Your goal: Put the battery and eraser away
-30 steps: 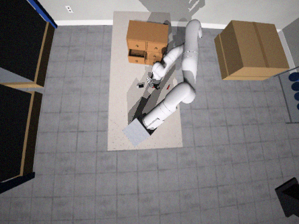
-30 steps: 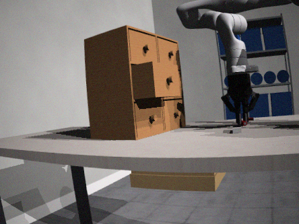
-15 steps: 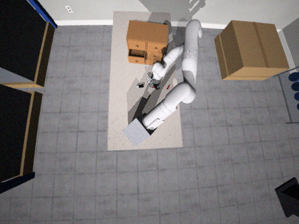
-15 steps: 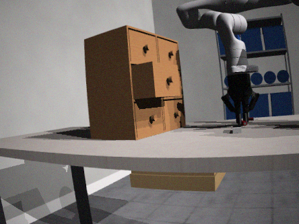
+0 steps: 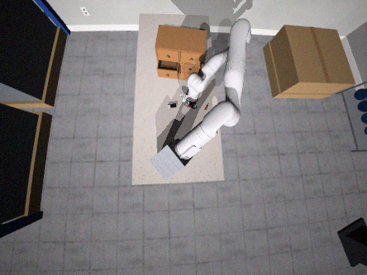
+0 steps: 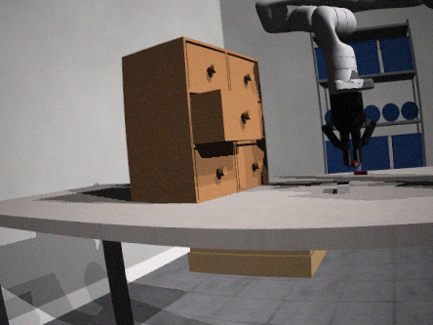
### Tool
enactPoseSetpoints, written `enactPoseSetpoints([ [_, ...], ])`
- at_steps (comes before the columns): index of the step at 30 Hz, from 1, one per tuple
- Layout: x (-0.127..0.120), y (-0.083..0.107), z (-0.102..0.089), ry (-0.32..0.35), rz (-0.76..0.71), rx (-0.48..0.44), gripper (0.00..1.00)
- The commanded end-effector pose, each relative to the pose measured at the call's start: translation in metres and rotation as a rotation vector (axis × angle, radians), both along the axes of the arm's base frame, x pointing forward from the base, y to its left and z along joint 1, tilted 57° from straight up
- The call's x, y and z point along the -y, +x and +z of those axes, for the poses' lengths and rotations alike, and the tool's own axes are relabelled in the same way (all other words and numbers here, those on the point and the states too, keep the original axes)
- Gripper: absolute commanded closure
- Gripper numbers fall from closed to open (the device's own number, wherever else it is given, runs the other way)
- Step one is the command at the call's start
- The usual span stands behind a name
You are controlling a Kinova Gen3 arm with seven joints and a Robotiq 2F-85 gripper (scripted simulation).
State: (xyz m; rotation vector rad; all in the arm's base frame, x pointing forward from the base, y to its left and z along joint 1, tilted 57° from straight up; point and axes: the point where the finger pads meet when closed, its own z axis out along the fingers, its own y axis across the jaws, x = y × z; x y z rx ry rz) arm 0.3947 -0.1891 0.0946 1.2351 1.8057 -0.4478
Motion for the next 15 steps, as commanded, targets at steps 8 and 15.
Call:
enactPoseSetpoints([
  [8, -0.034, -0.016, 0.027, 0.001, 0.014, 0.009, 0.91],
  [15, -0.046, -0.024, 0.036, 0.001, 0.014, 0.009, 0.91],
])
